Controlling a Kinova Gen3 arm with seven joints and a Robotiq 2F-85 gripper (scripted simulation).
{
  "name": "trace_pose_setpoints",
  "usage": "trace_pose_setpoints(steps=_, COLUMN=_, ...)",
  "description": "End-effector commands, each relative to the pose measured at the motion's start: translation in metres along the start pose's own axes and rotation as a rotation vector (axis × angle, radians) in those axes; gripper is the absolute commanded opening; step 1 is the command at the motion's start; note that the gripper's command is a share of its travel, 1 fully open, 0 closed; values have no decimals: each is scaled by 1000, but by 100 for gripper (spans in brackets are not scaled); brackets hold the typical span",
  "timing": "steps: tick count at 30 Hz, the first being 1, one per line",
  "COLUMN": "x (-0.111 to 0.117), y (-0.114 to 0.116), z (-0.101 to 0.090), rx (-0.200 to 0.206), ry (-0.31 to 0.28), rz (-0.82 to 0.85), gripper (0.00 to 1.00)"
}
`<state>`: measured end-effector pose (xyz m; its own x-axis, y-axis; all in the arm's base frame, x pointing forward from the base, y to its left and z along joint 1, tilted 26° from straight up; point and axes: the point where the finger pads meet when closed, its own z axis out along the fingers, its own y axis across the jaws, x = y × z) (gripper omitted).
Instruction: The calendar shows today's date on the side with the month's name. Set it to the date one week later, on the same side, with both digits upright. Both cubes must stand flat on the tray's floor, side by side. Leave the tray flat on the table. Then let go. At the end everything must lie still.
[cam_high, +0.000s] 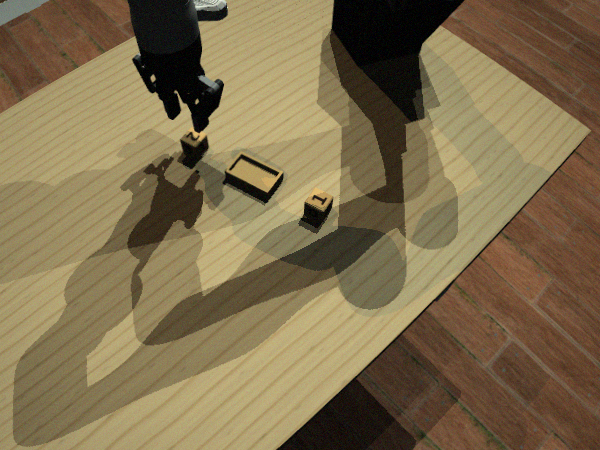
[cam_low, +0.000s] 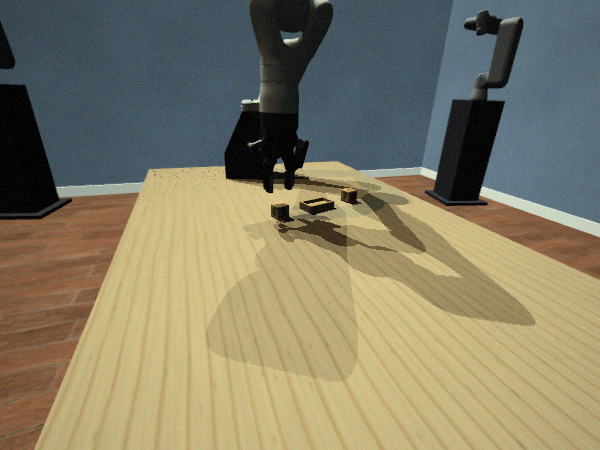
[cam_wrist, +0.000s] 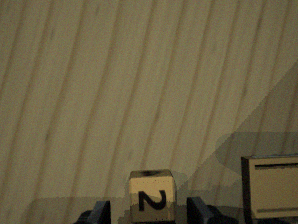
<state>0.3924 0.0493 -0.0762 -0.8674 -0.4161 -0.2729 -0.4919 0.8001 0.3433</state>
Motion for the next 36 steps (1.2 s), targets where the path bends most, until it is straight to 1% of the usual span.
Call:
trace_pose_setpoints(steps=1, x=0, y=3, z=6, rx=-4, ry=4, rz=-6, gripper=46)
trace_pose_setpoints(steps=7, x=0, y=3, z=14, rx=-4, ry=4, rz=-6, gripper=46)
trace_pose_setpoints(steps=17, x=0, y=3, z=20, rx=-4, ry=4, rz=-6, gripper=46)
trace_pose_setpoints(steps=36, x=0, y=3, z=21, rx=-4, ry=4, rz=-6, gripper=46)
